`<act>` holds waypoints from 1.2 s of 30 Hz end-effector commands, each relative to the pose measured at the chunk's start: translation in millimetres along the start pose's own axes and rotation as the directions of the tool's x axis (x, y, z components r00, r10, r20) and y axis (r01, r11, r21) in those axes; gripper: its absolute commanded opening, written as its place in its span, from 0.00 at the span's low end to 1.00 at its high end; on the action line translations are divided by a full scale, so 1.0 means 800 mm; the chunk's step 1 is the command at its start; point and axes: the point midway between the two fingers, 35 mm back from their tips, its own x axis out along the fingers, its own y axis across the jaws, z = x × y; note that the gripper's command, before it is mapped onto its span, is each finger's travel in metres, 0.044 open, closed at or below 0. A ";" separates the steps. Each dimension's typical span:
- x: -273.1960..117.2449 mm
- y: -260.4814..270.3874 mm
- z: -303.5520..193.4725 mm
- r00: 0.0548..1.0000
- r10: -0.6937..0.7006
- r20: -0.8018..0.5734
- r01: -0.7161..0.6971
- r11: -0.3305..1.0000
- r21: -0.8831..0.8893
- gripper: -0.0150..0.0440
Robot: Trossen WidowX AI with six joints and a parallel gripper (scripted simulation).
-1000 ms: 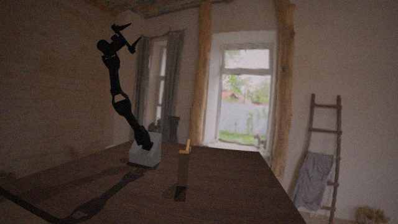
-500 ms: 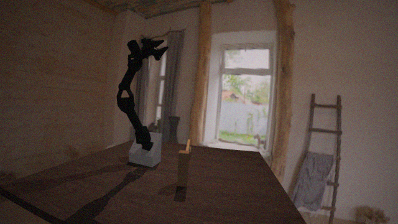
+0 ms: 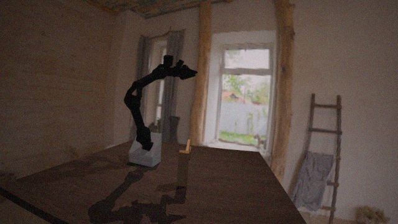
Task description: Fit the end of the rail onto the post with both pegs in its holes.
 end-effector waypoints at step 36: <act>0.000 -0.060 -0.601 0.008 0.023 -1.000 -0.987 0.163 -0.004 1.00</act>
